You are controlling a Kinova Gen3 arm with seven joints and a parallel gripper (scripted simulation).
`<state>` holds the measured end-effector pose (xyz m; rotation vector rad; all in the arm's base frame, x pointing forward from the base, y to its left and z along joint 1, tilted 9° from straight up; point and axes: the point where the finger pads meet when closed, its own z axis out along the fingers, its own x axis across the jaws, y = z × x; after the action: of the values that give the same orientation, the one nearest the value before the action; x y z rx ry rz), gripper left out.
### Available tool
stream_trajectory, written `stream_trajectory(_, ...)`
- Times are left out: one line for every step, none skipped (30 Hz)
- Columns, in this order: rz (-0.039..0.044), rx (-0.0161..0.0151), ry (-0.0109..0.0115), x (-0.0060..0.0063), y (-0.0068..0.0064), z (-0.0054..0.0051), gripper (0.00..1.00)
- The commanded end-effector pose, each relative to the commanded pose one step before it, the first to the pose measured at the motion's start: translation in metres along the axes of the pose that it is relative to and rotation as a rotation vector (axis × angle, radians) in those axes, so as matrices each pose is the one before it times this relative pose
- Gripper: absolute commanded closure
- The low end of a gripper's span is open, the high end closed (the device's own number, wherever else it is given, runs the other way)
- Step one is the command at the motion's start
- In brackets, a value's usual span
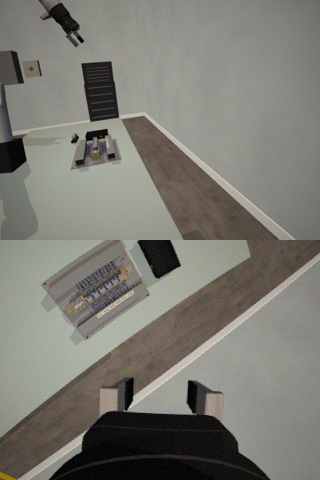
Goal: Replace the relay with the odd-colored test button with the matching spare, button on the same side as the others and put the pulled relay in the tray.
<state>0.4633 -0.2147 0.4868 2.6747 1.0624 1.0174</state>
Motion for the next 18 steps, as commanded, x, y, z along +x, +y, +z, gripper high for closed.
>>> stream_trajectory(0.00036, -0.00104, -0.00056, -0.00117, 0.00026, 0.00002, 0.0)
stream_trajectory(-0.00048, 0.00018, 0.00022, -0.00023, -0.00009, 0.00025, 0.0)
stream_trajectory(-0.00048, 0.00018, 0.00022, -0.00023, -0.00009, 0.00025, 0.0)
stream_trajectory(-0.00048, 0.00018, 0.00022, -0.00023, -0.00009, 0.00025, 0.0)
stream_trajectory(-0.00048, 0.00018, 0.00022, -0.00023, -0.00009, 0.00025, 0.0)
stream_trajectory(-0.00048, 0.00018, 0.00022, -0.00023, -0.00009, 0.00025, 0.0)
stream_trajectory(-0.00048, 0.00018, 0.00022, -0.00023, -0.00009, 0.00025, 0.0)
stream_trajectory(-0.00048, 0.00018, 0.00022, -0.00023, -0.00009, 0.00025, 0.0)
stream_trajectory(-0.00048, 0.00018, 0.00022, -0.00023, -0.00009, 0.00025, 0.0)
stream_trajectory(-0.00048, 0.00018, 0.00022, -0.00023, -0.00009, 0.00025, 0.0)
stream_trajectory(-0.00048, 0.00018, 0.00022, -0.00023, -0.00009, 0.00025, 0.0)
stream_trajectory(-0.00048, 0.00018, 0.00022, -0.00023, -0.00009, 0.00025, 0.0)
stream_trajectory(-0.00048, 0.00018, 0.00022, -0.00023, -0.00009, 0.00025, 0.0)
stream_trajectory(-0.00048, 0.00018, 0.00022, -0.00023, -0.00009, 0.00025, 0.0)
stream_trajectory(0.0, 0.0, 0.0, 0.0, 0.0, 0.0, 0.0)
stream_trajectory(0.0, 0.0, 0.0, 0.0, 0.0, 0.0, 0.0)
stream_trajectory(-0.00074, -0.00012, 0.00027, 0.00004, 0.00001, 0.00001, 0.0)
stream_trajectory(0.00005, 0.0, -0.00002, -0.00043, -0.00001, 0.00006, 0.0)
